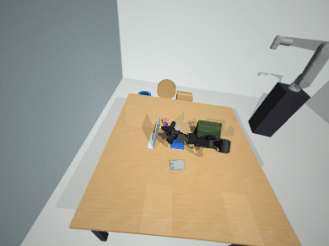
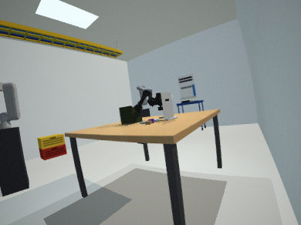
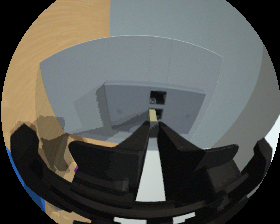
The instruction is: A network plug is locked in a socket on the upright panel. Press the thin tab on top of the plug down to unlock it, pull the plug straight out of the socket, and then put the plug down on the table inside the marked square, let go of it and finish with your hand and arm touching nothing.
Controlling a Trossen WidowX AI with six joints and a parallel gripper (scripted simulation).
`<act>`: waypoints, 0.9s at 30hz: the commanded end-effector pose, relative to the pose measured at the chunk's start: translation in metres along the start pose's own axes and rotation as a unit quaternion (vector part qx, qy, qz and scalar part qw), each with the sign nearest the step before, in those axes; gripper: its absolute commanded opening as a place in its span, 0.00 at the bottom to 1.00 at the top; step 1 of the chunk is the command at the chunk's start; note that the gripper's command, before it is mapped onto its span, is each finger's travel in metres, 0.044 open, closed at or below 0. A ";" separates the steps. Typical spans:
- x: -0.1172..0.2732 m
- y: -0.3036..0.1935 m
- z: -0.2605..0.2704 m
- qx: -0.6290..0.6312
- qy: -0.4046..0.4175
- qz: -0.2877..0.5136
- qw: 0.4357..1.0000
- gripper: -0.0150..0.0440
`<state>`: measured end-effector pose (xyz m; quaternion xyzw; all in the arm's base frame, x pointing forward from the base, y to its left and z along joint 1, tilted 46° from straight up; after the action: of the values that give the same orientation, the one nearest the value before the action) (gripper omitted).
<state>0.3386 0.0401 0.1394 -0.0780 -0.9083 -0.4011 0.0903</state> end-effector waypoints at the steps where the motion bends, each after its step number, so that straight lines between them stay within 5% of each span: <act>1: 0.004 -0.001 0.001 0.002 0.001 0.001 1.000 0.25; 27: 0.017 -0.001 0.001 0.002 0.002 0.001 1.000 0.25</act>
<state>0.3247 0.0412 0.1428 -0.0751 -0.9089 -0.4003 0.0901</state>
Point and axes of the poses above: the point midway between the two fingers, 35 mm back from their tips, its own x axis back along the fingers, its own z axis across the jaws, y = z × x, the point moved 6 cm from there along x, back along the fingers, and after that the axes turned 3 degrees about -x, right-handed, at the moved point
